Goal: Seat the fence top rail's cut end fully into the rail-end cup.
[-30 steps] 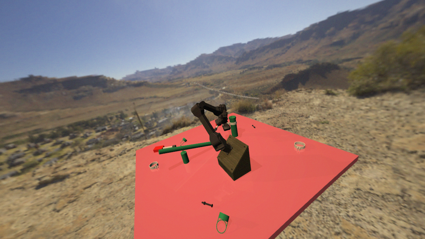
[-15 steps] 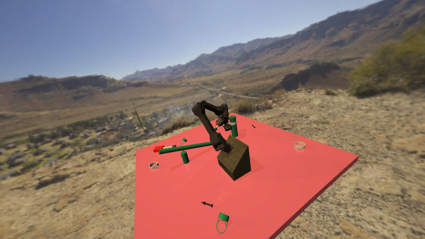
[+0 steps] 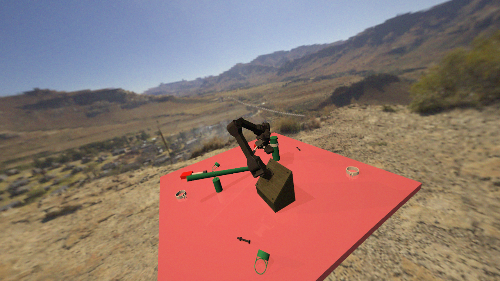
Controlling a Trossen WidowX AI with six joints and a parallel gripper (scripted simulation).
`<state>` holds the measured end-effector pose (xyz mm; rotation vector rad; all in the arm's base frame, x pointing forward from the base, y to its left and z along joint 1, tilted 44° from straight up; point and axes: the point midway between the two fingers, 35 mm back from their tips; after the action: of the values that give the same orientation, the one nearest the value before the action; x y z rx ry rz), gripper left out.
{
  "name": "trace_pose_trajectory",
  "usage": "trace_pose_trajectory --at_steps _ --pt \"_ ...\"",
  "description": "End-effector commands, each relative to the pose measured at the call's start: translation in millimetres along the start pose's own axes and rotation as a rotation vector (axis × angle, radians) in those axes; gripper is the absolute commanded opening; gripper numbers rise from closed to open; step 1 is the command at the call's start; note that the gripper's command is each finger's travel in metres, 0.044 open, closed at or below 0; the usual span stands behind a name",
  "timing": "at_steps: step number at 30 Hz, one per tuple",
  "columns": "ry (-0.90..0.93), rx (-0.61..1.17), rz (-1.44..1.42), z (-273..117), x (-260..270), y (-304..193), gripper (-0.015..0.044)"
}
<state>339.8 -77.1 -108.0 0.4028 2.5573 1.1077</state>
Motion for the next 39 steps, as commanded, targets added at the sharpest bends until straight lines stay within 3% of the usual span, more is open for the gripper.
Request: trace_pose_trajectory --at_steps 1,39 --pt "0.004 -0.019 -0.037 -1.9 3.6 -1.8 0.0000" --pt "0.015 -0.064 -0.120 -6.3 10.8 -4.4 0.0000"
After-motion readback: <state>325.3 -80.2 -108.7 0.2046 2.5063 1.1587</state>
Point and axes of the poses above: the point midway between the two fingers, 35 mm back from their tips, its own z axis out along the fingers, its own x axis across the jaws, y = z × x, and after that the axes turned 13 degrees about z, right-handed
